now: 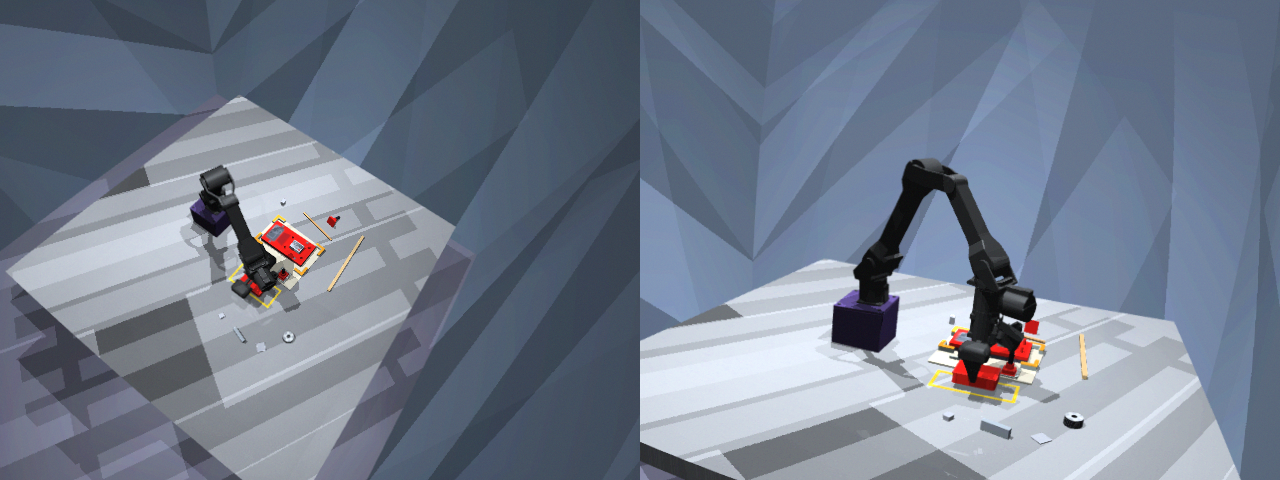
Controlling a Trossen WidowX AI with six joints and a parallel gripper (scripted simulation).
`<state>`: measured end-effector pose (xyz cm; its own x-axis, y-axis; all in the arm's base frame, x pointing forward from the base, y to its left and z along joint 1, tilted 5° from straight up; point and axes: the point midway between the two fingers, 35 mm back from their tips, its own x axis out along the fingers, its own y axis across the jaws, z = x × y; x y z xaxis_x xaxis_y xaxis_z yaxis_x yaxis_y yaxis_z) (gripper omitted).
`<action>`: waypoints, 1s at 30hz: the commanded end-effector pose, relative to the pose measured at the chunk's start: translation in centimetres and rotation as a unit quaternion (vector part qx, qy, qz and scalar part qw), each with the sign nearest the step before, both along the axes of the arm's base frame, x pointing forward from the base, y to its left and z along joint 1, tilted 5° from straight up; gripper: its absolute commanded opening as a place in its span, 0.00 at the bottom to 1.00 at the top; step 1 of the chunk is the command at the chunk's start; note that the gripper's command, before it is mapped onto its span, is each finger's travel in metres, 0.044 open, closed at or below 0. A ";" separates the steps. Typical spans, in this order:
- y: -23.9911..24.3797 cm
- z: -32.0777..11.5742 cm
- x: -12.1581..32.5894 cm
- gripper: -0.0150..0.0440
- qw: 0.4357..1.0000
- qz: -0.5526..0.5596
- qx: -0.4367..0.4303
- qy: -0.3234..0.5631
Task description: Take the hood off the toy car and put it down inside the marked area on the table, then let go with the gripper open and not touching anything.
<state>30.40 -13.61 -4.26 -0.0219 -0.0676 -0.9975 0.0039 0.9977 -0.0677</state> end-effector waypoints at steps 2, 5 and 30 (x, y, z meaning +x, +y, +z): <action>-0.1 -0.3 0.0 0.25 1.000 0.002 -0.002 0.001; -0.1 -0.4 0.0 0.25 1.000 0.002 -0.002 0.001; -0.1 -1.3 0.0 0.43 1.000 0.000 0.000 0.000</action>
